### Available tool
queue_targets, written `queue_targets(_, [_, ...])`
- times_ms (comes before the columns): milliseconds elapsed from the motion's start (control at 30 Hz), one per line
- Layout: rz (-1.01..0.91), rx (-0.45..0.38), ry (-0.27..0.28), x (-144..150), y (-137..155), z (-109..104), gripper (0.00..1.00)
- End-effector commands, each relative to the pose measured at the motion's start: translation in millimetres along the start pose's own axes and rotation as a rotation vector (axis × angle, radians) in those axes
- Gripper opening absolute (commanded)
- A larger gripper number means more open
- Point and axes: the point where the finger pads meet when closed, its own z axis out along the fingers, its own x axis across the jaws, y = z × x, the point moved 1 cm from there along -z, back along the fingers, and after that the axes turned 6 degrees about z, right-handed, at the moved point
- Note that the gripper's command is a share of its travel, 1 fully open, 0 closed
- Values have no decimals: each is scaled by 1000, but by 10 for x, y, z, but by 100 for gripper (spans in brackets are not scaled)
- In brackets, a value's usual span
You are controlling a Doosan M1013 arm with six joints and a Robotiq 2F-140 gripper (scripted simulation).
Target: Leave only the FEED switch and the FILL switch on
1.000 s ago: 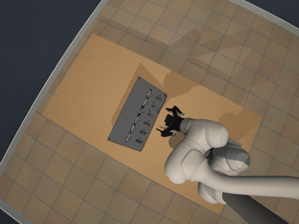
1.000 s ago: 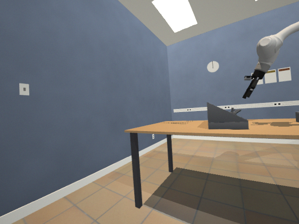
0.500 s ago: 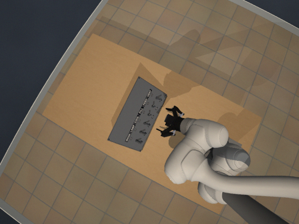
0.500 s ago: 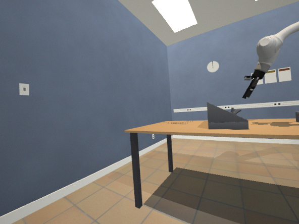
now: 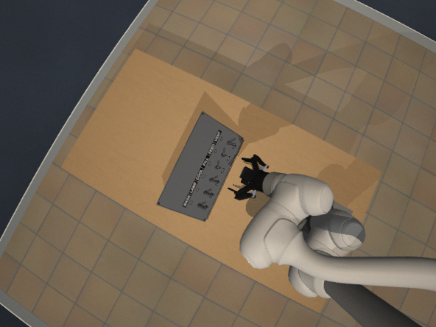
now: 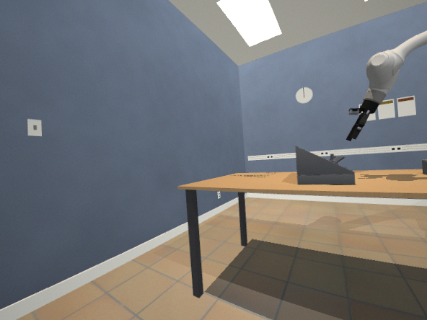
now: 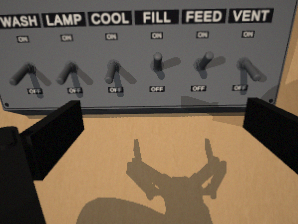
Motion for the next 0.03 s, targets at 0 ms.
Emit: queue_targets(0, [0,1,0,-1,-7,-3,100])
